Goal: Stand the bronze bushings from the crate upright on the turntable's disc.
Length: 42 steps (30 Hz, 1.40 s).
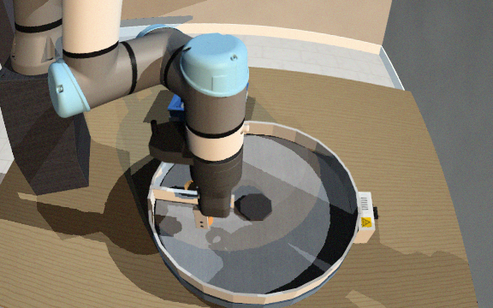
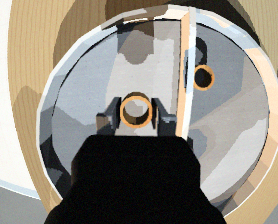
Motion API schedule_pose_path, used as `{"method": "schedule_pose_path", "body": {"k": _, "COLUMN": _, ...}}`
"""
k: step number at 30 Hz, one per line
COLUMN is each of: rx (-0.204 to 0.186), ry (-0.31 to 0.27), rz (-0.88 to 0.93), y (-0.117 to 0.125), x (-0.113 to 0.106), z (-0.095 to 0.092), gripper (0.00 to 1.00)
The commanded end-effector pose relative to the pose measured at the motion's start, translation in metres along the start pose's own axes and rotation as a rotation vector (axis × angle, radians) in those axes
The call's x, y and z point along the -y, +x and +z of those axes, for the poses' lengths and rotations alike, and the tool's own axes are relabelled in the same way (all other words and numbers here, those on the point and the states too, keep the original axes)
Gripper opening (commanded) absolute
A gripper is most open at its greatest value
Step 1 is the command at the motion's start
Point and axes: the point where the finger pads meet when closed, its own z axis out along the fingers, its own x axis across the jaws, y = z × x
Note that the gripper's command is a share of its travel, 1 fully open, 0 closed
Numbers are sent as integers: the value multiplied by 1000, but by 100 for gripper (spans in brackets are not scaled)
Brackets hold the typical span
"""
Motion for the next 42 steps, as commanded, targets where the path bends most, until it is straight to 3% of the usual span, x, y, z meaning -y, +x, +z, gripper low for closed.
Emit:
{"method": "schedule_pose_path", "body": {"k": 1, "rx": 1, "ry": -1, "rz": 0, "y": 0, "x": 0, "z": 0, "gripper": 0}}
{"method": "schedule_pose_path", "body": {"k": 22, "rx": 1, "ry": -1, "rz": 0, "y": 0, "x": 0, "z": 5, "gripper": 0}}
{"method": "schedule_pose_path", "body": {"k": 42, "rx": 1, "ry": -1, "rz": 0, "y": 0, "x": 0, "z": 31, "gripper": 0}}
